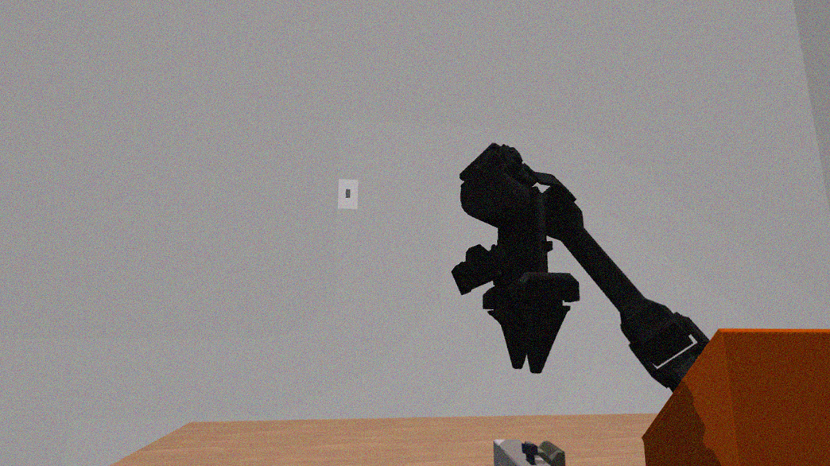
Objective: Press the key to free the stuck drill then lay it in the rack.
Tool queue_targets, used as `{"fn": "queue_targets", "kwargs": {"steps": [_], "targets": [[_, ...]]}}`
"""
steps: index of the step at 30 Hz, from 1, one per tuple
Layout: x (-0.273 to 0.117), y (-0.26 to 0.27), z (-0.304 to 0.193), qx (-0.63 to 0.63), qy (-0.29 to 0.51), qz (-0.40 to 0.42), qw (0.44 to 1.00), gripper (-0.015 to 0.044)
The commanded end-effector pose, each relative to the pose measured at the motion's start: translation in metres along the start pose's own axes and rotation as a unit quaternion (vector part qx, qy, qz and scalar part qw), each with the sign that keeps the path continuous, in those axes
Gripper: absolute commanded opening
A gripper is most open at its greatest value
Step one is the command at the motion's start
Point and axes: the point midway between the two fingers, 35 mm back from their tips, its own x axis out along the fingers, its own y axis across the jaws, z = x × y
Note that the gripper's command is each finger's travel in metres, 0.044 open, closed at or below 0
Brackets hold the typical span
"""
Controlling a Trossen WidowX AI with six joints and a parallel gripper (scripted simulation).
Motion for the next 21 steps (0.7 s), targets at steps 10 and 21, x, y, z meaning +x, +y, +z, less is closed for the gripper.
{"fn": "queue_targets", "kwargs": {"steps": [10,21], "targets": [[0.042,-0.068,0.014,-0.344,-0.007,0.018,0.939,0.0440],[0.075,-0.131,0.009,-0.583,-0.016,0.015,0.812,0.0440]]}}
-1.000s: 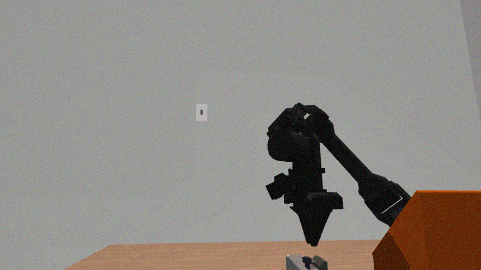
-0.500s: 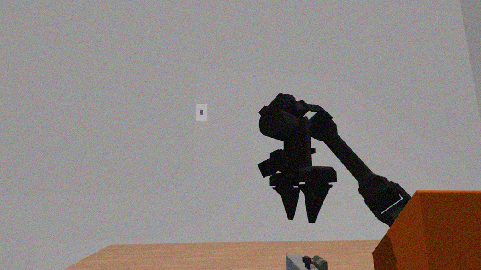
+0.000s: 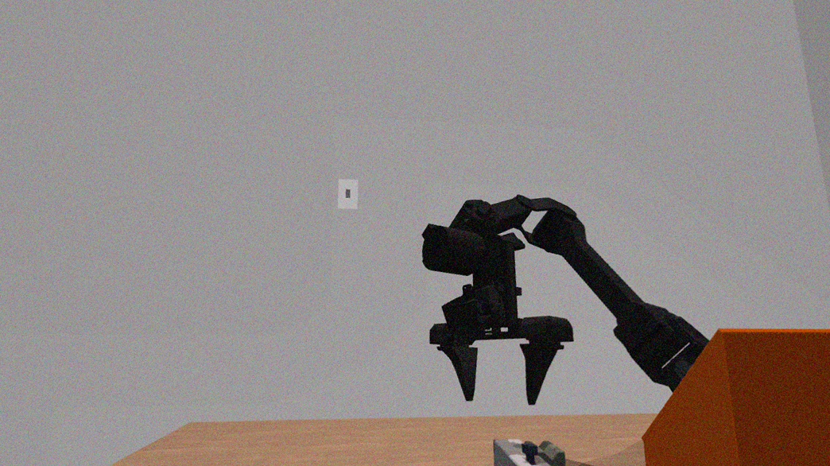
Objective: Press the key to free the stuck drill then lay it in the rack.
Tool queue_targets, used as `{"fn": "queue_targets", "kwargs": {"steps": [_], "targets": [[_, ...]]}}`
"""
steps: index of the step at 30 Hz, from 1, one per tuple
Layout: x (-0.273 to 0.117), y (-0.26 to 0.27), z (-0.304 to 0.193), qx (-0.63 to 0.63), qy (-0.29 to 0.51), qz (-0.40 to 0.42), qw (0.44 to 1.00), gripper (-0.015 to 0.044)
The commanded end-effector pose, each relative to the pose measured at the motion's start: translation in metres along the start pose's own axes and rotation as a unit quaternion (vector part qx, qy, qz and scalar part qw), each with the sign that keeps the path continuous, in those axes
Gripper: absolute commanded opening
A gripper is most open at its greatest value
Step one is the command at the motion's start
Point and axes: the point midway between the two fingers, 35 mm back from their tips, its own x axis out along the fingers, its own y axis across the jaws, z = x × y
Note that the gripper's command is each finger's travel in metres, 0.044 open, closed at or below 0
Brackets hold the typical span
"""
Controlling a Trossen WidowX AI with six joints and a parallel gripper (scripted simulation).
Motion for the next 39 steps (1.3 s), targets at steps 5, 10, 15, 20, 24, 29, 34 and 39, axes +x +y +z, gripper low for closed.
{"fn": "queue_targets", "kwargs": {"steps": [5,10,15,20,24,29,34,39], "targets": [[0.040,-0.048,-0.065,-0.319,0.019,-0.009,0.947,0.0440],[0.049,-0.055,-0.081,-0.391,0.037,-0.011,0.920,0.0440],[0.049,-0.055,-0.081,-0.391,0.037,-0.011,0.920,0.0440],[0.049,-0.055,-0.081,-0.391,0.037,-0.011,0.920,0.0440],[0.049,-0.055,-0.081,-0.391,0.037,-0.011,0.920,0.0440],[0.049,-0.055,-0.081,-0.391,0.037,-0.011,0.920,0.0440],[0.050,-0.055,-0.081,-0.391,0.037,-0.011,0.920,0.0440],[0.056,-0.054,-0.080,-0.391,0.037,-0.011,0.920,0.0440]]}}
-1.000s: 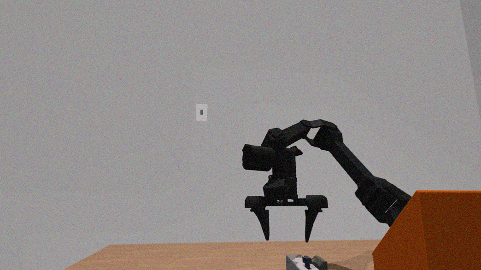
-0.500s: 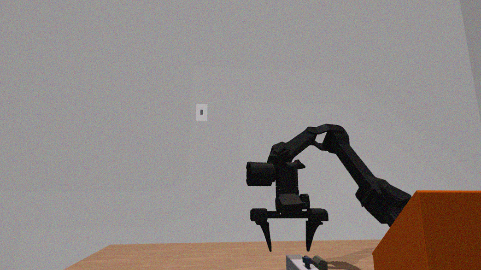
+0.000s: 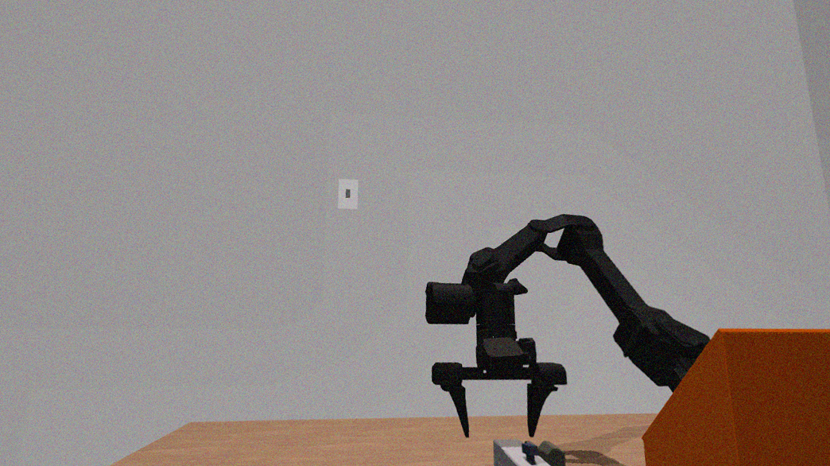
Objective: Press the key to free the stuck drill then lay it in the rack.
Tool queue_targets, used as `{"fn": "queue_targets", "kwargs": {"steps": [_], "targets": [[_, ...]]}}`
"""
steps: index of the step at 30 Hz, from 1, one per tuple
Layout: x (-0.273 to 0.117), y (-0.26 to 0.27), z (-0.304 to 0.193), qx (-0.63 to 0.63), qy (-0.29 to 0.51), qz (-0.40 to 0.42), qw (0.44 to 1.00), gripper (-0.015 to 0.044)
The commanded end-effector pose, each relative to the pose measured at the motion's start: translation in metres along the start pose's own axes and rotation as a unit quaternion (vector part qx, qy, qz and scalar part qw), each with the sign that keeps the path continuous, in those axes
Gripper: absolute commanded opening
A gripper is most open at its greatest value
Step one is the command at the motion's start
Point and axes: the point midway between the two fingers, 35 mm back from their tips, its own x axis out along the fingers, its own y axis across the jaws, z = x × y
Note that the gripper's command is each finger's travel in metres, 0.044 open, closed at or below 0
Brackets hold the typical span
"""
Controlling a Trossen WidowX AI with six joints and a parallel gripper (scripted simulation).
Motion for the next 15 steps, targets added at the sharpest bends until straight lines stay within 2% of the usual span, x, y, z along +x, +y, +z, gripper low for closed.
{"fn": "queue_targets", "kwargs": {"steps": [1,15], "targets": [[0.006,0.000,0.001,-0.002,0.002,0.001,1.000,0.0440],[0.028,-0.001,0.007,-0.002,0.003,0.001,1.000,0.0440]]}}
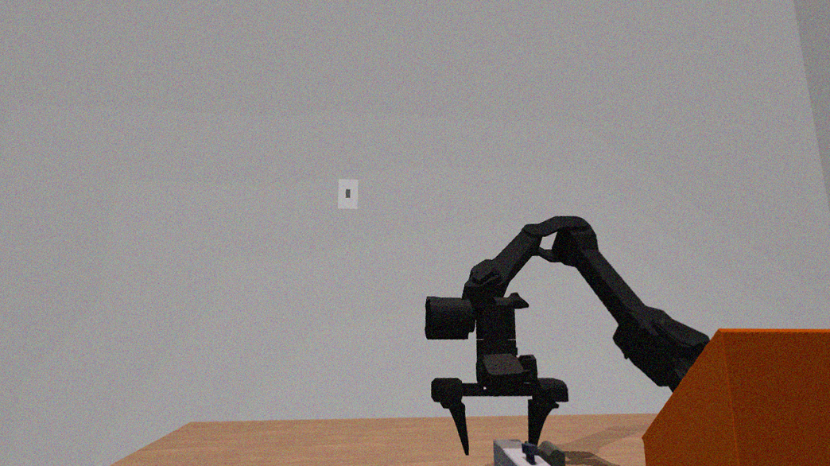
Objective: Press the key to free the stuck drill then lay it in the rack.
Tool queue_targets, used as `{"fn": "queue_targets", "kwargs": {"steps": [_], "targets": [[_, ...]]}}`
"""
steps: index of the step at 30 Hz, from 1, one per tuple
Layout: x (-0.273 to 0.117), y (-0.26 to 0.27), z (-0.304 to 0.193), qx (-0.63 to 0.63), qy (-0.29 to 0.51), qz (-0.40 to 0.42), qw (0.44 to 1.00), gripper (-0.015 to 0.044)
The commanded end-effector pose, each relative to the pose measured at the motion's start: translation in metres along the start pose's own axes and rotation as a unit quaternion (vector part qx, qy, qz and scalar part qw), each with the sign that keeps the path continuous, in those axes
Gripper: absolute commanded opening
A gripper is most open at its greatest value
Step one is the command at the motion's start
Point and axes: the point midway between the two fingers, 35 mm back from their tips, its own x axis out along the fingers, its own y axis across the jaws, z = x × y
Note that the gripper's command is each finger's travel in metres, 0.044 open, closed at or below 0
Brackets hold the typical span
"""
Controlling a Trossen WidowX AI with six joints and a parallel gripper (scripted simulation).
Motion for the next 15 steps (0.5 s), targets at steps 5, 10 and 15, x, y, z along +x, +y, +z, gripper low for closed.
{"fn": "queue_targets", "kwargs": {"steps": [5,10,15], "targets": [[0.013,0.001,0.003,-0.002,0.002,0.001,1.000,0.0440],[0.021,0.002,0.005,-0.003,0.002,0.001,1.000,0.0440],[0.026,0.002,0.006,-0.003,0.003,0.001,1.000,0.0440]]}}
